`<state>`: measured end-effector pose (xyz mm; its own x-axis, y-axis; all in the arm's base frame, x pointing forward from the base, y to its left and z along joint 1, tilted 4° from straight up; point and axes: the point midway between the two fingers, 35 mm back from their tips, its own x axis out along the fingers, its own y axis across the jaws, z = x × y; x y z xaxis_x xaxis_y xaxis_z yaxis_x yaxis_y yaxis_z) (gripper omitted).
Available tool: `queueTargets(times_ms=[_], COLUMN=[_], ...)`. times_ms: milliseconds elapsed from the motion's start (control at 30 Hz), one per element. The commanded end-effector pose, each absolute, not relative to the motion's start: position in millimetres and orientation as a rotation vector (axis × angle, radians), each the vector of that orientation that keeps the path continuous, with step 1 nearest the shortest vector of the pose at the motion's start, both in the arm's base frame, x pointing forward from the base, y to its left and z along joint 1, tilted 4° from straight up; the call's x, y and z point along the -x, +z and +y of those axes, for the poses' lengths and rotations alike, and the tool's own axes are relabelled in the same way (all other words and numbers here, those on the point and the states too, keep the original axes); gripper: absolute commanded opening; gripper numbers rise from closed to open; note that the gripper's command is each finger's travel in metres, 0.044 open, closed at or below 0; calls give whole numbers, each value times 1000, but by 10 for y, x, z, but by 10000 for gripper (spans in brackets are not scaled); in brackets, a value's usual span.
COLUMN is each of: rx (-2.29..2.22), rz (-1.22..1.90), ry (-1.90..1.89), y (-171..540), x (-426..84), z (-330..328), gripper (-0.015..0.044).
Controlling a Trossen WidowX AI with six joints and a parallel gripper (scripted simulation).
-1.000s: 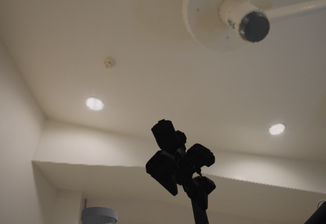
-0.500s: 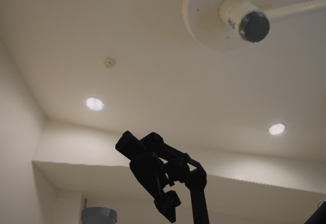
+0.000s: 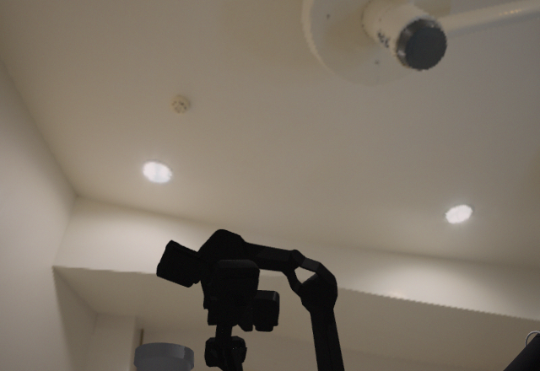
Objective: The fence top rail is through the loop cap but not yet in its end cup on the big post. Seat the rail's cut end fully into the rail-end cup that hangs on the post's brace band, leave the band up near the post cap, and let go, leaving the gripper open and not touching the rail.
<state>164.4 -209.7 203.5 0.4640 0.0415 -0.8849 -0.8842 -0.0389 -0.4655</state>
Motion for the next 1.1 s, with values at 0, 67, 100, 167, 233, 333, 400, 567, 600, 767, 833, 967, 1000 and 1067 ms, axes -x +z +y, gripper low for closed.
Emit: queueTargets(times_ms=[0, 67, 100, 167, 233, 333, 400, 567, 600, 767, 833, 967, 1000, 1067], rx=[1626, 1626, 1626, 1626, 1626, 1626, 1626, 1626, 1626, 1626, 1626, 1626, 1626, 1626], rz=[668, 668, 668, 668, 668, 668, 668, 668, 668, 668, 668, 668, 668, 668], ry=[975, 975, 975, 975, 975, 975, 975, 975, 975, 975, 975, 975, 975, 975], y=[2062, 2062, 2062, 2062, 2062, 2011, 1894, 1713, 1713, 1678, 1651, 1594, 1580, 1552], x=[-1551, -1551, -1551, -1551, -1551, -1553, -1558, -1561, -1561, -1582, -1598, -1633, -1642, -1659], z=[-2253, -2253, -2253, -2253, -2253, -2260, -2273, -2283, -2283, -2286, -2288, -2290, -2291, -2291], gripper=[440, 440, 440, 440, 440, 440, 440, 440, 440, 440, 440, 440, 440, 440])
